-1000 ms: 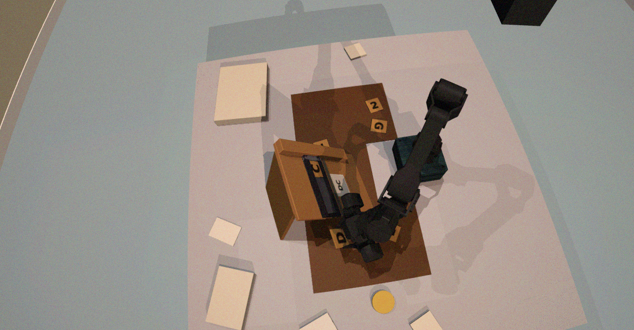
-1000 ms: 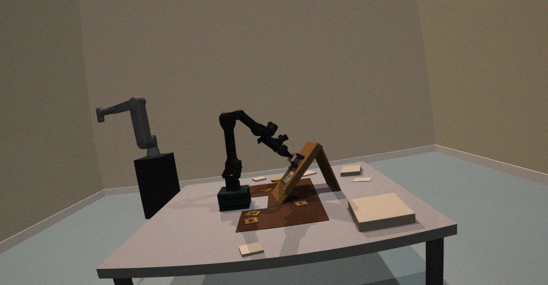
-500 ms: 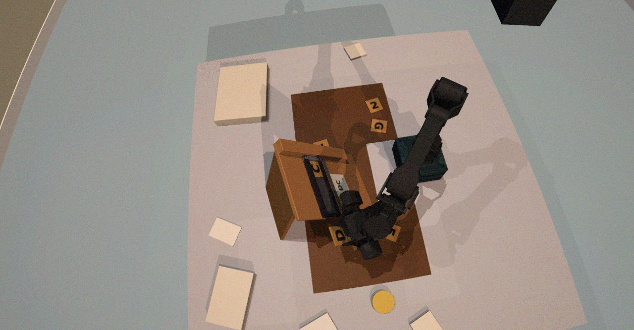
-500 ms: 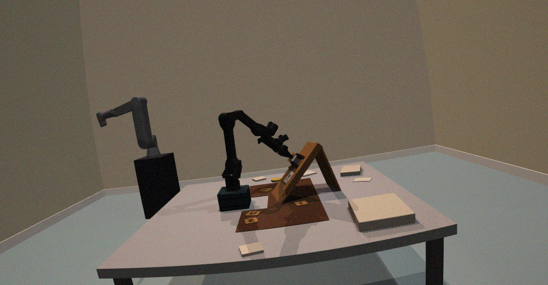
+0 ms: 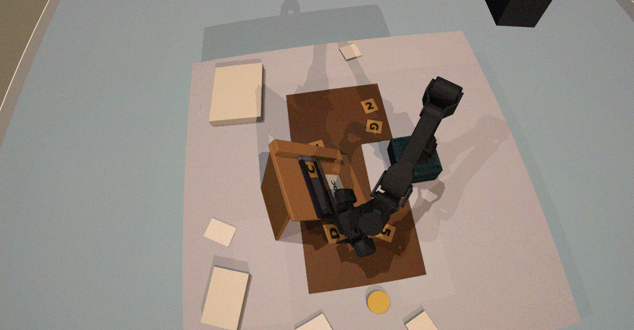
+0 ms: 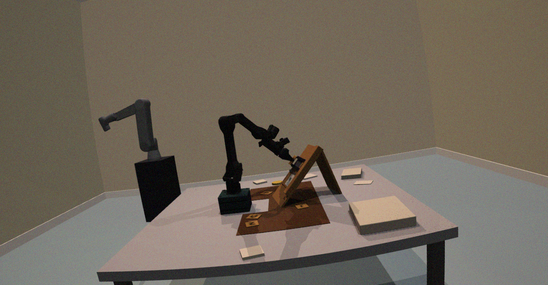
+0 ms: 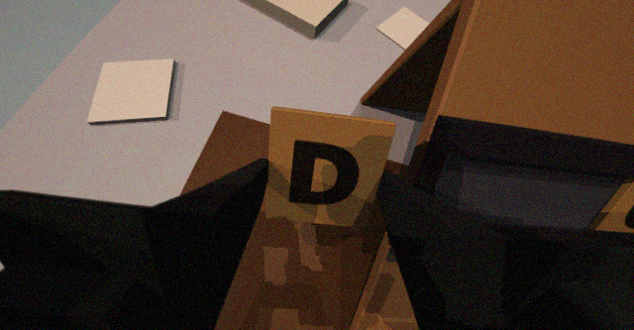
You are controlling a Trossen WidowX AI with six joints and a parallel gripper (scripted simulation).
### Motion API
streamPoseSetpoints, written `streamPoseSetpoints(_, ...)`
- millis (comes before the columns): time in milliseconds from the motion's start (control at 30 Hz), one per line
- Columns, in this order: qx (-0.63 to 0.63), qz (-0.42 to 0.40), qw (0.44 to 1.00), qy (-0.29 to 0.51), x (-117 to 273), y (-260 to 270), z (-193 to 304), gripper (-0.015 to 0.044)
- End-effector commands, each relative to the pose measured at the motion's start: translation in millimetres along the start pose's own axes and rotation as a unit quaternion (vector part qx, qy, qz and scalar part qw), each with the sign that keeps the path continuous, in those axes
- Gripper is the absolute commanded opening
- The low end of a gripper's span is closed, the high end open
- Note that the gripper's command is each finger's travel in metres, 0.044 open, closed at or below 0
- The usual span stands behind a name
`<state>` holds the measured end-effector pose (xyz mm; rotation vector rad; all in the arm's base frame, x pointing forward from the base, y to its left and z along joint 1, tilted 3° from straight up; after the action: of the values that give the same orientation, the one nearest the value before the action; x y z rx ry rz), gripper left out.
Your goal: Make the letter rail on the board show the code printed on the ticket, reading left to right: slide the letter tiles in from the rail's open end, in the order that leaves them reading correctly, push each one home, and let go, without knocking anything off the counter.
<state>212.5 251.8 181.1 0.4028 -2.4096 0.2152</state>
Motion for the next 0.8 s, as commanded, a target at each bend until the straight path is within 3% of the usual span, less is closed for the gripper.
streamPoseSetpoints(0, 0.000, -0.001, 1.000, 0.000, 0, -3, 0, 0.0000)
streamPoseSetpoints(767, 0.000, 0.000, 1.000, 0.000, 0, -14, 1, 0.0000)
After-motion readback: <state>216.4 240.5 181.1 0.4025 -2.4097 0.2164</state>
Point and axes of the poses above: the point midway between the two fingers, 35 mm back from their tips, its own x axis back along the fingers, its own y axis across the jaws, z = x × y, the point moved 8 cm from there along x, back along the fingers, and after that the axes turned 3 degrees about x, right-handed, at the moved point
